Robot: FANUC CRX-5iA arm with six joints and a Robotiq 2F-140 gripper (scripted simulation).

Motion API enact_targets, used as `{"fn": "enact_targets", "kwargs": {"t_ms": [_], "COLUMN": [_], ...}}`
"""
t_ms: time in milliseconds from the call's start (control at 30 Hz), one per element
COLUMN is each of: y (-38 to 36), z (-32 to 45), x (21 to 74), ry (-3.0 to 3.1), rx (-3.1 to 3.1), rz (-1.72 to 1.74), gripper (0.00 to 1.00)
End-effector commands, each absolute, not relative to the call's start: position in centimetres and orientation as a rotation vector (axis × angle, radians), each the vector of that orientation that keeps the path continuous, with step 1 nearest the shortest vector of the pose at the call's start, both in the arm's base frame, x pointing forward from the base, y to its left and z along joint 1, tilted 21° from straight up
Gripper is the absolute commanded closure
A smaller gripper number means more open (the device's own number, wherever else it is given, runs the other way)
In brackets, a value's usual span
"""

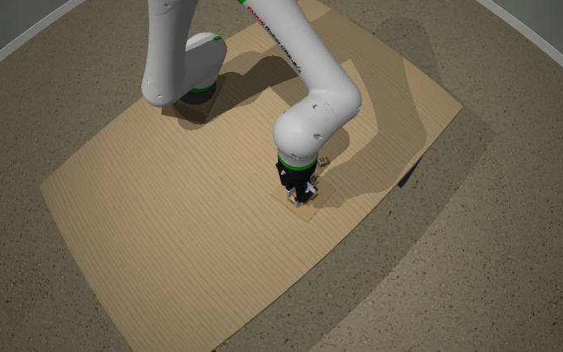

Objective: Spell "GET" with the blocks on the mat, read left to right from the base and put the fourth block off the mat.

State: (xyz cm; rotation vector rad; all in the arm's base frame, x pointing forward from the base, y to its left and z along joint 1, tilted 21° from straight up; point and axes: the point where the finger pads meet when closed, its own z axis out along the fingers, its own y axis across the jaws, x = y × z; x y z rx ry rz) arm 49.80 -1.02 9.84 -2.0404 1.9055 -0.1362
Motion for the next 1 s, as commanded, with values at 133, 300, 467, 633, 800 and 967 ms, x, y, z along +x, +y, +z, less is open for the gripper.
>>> {"fn": "enact_targets", "kwargs": {"t_ms": [133, 300, 467, 633, 800, 967], "y": [-1.03, -1.03, -1.03, -1.03, -1.03, -1.03], "z": [9.86, 9.86, 9.86, 9.86, 9.86, 9.86], "x": [49.82, 49.82, 49.82, 49.82, 49.82, 49.82], "ry": [1.905, 1.905, 1.905, 1.905, 1.905, 1.905], "rx": [-2.04, -2.04, -2.04, -2.04, -2.04, -2.04], "rz": [-0.137, -0.137, -0.137, -0.137, -0.137, -0.137], "gripper": [0.87, 0.87, 0.87, 0.85, 0.82, 0.78]}}
